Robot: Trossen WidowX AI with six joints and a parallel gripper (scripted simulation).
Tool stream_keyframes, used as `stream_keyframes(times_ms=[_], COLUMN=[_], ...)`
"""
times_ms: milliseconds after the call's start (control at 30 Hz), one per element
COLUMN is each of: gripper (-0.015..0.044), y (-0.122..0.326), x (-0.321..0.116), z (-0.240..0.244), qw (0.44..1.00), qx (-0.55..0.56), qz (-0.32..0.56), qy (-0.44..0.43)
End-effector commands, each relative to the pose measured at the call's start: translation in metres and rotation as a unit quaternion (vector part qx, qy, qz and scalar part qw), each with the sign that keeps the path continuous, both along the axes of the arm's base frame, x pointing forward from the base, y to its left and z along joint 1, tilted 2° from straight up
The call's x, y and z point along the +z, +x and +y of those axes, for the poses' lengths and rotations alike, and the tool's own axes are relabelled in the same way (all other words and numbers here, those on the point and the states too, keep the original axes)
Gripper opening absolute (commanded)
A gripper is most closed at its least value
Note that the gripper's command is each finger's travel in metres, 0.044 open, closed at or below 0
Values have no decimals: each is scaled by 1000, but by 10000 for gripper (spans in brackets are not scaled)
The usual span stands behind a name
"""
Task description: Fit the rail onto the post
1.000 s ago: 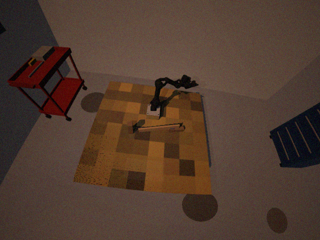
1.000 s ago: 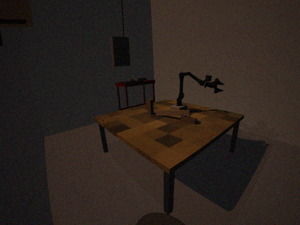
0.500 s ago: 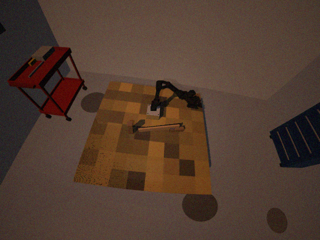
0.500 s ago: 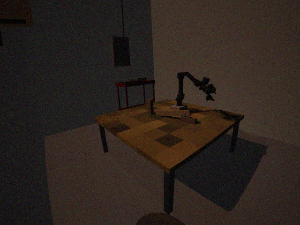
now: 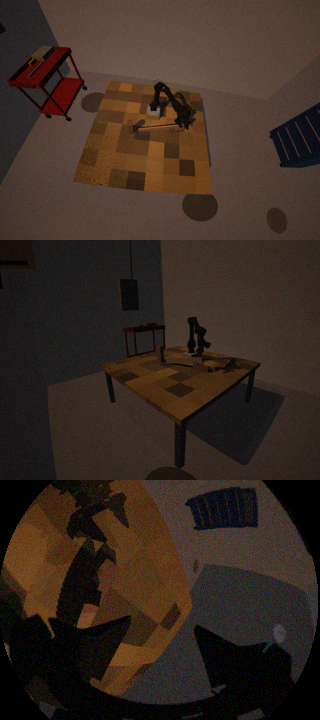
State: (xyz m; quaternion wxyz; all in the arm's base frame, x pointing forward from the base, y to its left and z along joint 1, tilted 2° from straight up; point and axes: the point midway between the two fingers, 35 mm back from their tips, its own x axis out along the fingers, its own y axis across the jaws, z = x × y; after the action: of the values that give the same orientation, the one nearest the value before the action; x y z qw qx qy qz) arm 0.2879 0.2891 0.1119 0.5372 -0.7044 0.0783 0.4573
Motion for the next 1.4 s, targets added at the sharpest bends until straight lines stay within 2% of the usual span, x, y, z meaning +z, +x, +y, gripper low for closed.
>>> stream_keyframes(times_ms=[0,167,333,533,700,1367], gripper=[440,440,440,440,440,440], y=[24,46,45,12,-32,-37], x=[-15,-34,-51,-65,-71,-94], z=[-50,-131,-219,-313,-369,-376], qw=[998,987,966,929,897,893], qx=[-36,-94,-155,-220,-254,-259], qz=[27,80,153,255,336,347], qy=[-46,-102,-140,-152,-133,-128])
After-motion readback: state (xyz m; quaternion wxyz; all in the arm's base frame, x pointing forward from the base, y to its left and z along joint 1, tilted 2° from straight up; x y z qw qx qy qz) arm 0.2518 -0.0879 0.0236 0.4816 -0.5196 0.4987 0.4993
